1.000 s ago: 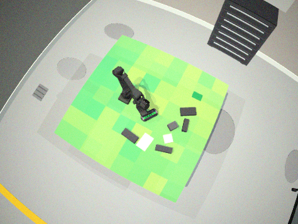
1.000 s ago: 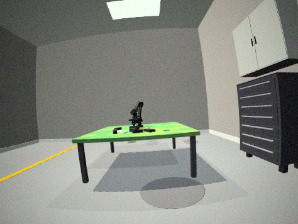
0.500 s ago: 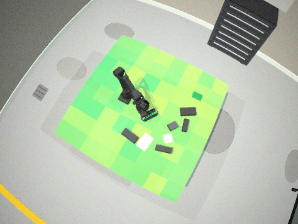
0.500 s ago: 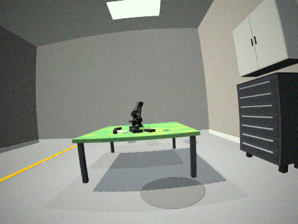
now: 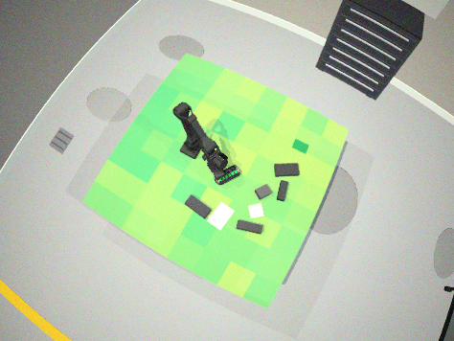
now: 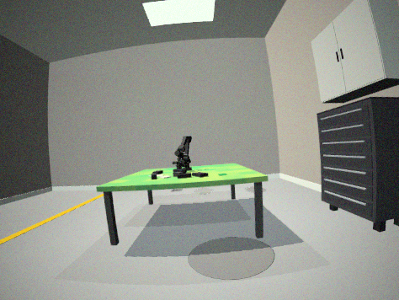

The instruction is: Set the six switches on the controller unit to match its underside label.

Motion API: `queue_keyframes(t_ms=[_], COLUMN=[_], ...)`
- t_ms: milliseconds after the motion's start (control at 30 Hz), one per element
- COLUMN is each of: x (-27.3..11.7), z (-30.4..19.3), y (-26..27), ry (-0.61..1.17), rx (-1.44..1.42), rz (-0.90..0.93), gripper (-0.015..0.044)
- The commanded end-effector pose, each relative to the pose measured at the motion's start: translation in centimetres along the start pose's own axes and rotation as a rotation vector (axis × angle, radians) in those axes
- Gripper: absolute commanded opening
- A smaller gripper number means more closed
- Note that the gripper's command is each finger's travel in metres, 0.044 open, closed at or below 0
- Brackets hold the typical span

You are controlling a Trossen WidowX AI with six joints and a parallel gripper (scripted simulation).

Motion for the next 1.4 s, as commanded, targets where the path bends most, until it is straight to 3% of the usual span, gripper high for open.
queue_keyframes(t_ms=[0, 1067, 1267, 1367], x=[0.0, 0.5, -4.5, -5.3], z=[0.0, 0.3, 0.2, 0.2], y=[-0.3, -1.8, -1.2, -1.1], ry=[0.001, 0.001, 0.002, 0.001], rx=[0.000, 0.000, 0.000, 0.000], rz=[-0.003, -0.005, 0.000, -0.003], gripper=[0.0000, 0.0000, 0.0000, 0.0000])
Point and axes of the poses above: the point midway between the two fingers, 35 mm back from their tips, its own x axis out along the fingers, its own y axis across the jaws, z = x × y, the point moved 2 cm from there along -x, back along the fingers, and after that the axes turned 11 degrees about x, right-handed, at the moved point
